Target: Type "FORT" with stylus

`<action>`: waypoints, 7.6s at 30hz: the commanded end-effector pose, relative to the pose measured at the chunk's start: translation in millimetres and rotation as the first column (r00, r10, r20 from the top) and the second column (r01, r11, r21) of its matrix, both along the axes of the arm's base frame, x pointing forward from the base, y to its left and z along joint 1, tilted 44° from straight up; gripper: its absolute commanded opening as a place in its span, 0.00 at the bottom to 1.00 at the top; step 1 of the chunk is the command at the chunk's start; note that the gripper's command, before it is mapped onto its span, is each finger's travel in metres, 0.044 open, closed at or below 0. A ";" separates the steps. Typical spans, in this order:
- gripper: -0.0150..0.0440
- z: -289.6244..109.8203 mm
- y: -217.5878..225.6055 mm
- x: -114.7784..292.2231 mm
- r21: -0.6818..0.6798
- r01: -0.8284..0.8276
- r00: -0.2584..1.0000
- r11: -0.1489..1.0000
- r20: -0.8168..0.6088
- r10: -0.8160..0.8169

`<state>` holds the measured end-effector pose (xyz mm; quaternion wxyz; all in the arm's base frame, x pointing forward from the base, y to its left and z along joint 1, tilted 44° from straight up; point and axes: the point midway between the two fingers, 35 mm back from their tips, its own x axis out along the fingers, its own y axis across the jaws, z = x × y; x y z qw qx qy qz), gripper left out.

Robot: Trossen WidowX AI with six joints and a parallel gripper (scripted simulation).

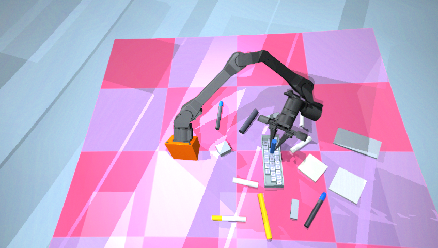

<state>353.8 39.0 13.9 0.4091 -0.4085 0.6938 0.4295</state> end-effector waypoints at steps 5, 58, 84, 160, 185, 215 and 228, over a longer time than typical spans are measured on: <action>0.39 -0.5 -0.4 -0.6 0.002 0.003 1.000 1.000 -0.004 -0.003; 0.25 59.4 -2.2 -19.9 -0.075 -0.353 0.870 0.933 0.340 0.357; 0.39 39.6 16.5 -20.2 -0.074 -0.353 0.870 0.933 0.340 0.357; 0.39 53.9 2.4 -20.5 -0.075 -0.353 0.870 0.933 0.340 0.357; 0.25 0.4 -56.0 -12.4 -0.079 -0.353 0.870 0.932 0.339 0.358; 0.39 -15.5 -37.9 -11.3 -0.077 -0.353 0.870 0.932 0.339 0.358; 0.39 -18.4 -35.1 -11.2 -0.077 -0.353 0.870 0.932 0.339 0.358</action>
